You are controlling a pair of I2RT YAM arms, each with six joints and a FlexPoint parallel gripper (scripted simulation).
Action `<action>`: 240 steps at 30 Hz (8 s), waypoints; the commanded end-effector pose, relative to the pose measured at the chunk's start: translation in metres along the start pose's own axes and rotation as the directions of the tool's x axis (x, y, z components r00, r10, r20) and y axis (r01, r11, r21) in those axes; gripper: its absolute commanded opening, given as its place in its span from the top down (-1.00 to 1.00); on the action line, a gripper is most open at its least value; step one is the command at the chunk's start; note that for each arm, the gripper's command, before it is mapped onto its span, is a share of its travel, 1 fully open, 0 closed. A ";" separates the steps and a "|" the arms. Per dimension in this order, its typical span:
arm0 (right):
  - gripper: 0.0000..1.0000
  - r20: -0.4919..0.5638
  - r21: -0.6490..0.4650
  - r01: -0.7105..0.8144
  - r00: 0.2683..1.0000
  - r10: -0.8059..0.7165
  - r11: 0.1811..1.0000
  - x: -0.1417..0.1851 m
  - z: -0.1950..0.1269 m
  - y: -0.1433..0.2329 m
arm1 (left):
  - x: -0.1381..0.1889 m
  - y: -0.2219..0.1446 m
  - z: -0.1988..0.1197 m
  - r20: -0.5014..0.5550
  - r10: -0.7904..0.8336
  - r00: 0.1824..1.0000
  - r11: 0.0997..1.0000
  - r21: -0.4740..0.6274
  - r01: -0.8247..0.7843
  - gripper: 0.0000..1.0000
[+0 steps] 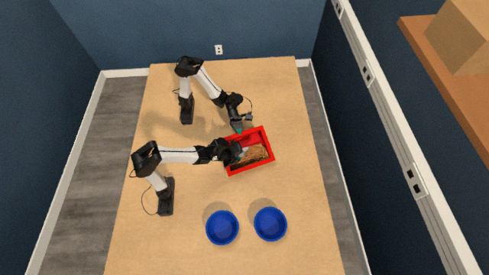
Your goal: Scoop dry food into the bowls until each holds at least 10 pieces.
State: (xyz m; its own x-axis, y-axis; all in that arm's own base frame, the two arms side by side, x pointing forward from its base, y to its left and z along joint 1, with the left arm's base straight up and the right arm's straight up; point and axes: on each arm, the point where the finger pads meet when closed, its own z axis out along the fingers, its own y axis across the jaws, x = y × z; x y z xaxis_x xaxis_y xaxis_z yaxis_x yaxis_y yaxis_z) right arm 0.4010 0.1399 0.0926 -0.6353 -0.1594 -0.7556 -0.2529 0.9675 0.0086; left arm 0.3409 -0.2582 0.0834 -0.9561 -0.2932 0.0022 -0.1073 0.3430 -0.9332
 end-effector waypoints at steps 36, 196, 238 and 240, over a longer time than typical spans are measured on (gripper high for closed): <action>1.00 -0.179 -0.107 -0.036 0.984 0.016 0.994 0.064 -0.065 -0.098 | 0.001 -0.005 0.001 -0.016 0.037 0.999 0.999 0.022 -0.037 1.00; 1.00 -0.337 0.393 -0.250 0.856 0.392 0.885 0.180 -0.230 -0.264 | 0.001 -0.005 0.001 -0.016 0.037 0.999 0.999 0.022 -0.037 1.00; 1.00 -0.468 0.302 -0.048 0.863 0.192 0.952 0.170 -0.237 -0.283 | 0.001 -0.005 0.001 -0.016 0.037 0.999 0.999 0.022 -0.037 1.00; 1.00 -0.466 0.285 -0.040 0.867 0.175 0.958 0.168 -0.235 -0.283 | 0.001 -0.005 0.001 -0.016 0.037 0.999 0.999 0.022 -0.037 1.00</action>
State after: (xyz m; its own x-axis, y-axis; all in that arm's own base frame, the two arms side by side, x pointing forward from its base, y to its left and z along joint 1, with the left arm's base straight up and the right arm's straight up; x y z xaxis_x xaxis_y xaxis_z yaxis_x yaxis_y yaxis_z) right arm 0.1864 -0.2014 0.1068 -0.9415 -0.0144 -0.3367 0.0283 0.9922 -0.1217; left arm 0.3409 -0.2582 0.0834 -0.9561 -0.2931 0.0022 -0.1073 0.3430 -0.9332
